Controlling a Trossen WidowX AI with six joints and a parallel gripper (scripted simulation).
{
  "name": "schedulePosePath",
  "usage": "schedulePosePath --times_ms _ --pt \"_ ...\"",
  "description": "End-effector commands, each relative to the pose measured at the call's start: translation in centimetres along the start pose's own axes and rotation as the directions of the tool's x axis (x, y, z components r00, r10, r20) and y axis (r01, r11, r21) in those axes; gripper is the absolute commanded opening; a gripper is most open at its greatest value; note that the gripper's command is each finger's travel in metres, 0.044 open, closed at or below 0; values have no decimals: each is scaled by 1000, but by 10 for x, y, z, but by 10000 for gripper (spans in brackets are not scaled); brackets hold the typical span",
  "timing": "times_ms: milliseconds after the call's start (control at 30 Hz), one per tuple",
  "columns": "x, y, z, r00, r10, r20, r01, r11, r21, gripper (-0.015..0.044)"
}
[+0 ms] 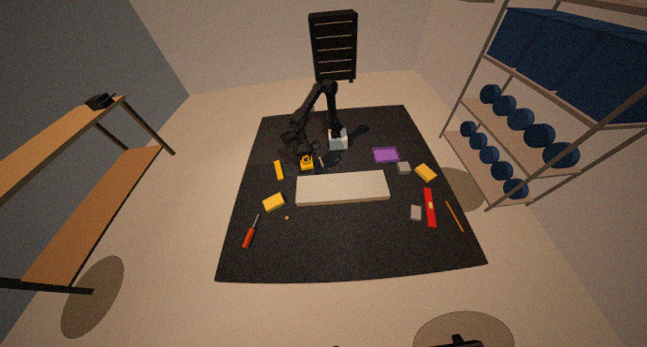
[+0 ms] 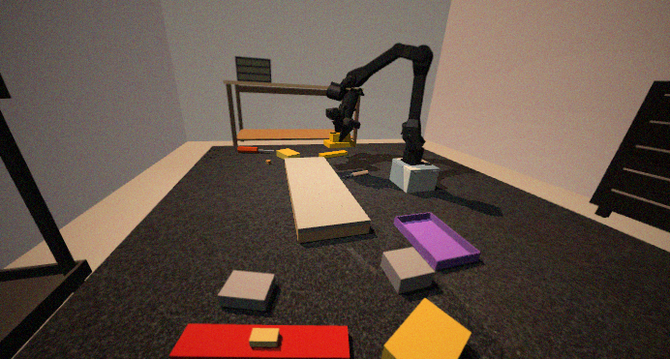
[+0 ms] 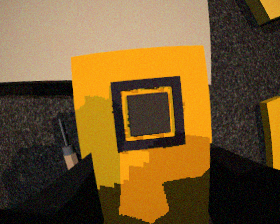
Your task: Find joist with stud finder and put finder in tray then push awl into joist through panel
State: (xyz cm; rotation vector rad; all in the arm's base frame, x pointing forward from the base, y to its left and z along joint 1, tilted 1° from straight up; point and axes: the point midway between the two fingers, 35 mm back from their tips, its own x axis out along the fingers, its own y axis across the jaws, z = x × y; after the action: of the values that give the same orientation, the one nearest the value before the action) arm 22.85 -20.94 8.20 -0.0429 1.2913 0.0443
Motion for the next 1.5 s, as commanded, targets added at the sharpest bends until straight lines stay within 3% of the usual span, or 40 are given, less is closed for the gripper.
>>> schedulePosePath --times_ms 0,767,1467 --pt "0 -8 19 1000 -11 3 11 1000 19 0" --pt "23 -24 125 999 -40 20 37 992 117 0" --pt "59 -25 118 999 -40 20 37 992 117 0"
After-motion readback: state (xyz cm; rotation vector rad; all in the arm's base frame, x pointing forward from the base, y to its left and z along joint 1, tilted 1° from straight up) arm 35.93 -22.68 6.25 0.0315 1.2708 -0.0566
